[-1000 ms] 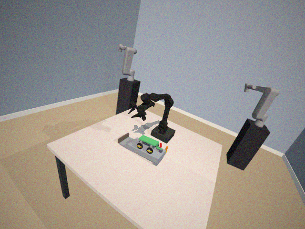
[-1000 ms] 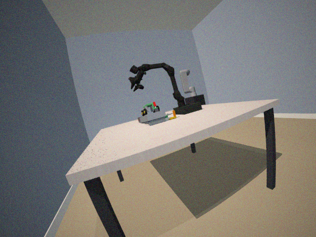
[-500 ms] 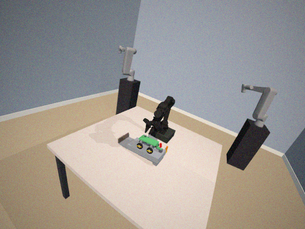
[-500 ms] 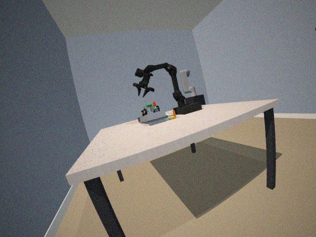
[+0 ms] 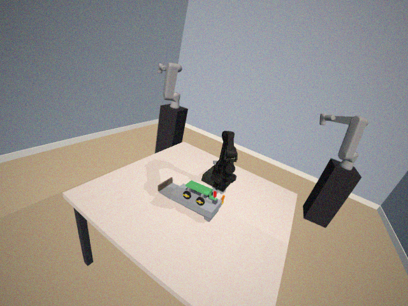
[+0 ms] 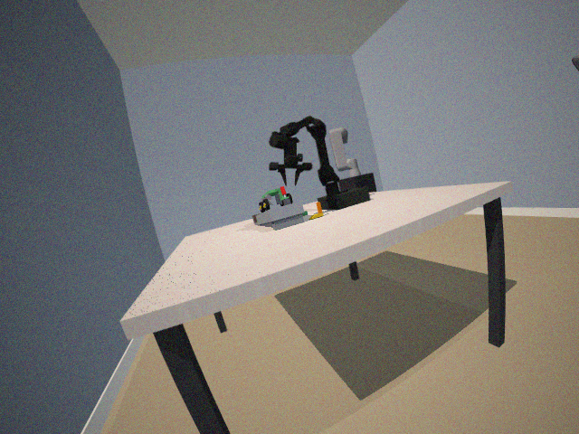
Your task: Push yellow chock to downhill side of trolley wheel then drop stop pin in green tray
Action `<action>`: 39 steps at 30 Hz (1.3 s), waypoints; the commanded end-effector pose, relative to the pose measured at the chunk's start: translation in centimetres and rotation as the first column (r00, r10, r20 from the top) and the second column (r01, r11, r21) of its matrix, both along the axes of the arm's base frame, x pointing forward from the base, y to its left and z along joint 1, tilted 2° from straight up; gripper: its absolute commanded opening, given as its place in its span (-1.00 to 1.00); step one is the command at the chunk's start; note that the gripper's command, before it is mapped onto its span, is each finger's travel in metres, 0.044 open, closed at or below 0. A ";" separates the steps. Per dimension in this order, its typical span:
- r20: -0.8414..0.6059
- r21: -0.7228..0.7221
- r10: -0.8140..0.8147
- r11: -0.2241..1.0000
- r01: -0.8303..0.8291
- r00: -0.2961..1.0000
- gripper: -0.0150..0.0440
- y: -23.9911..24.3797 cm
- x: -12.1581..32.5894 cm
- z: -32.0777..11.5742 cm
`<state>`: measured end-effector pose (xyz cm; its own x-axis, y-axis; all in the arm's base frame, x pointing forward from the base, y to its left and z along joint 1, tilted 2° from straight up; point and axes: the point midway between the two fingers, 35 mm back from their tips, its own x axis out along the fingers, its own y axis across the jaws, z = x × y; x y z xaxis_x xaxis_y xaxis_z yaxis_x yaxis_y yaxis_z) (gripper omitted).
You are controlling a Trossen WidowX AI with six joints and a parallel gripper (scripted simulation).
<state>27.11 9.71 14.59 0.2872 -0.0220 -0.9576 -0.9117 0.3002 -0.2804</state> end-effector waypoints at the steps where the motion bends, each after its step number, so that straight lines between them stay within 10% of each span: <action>1: -0.087 0.015 0.063 0.998 -0.062 0.994 0.15 1.7 -3.1 -1.8; 39: -0.238 0.005 0.218 0.975 -0.223 0.947 0.15 3.5 -8.3 -10.1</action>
<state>19.01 13.34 5.22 0.0682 0.0009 -0.9977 -0.9942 0.0838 -0.0679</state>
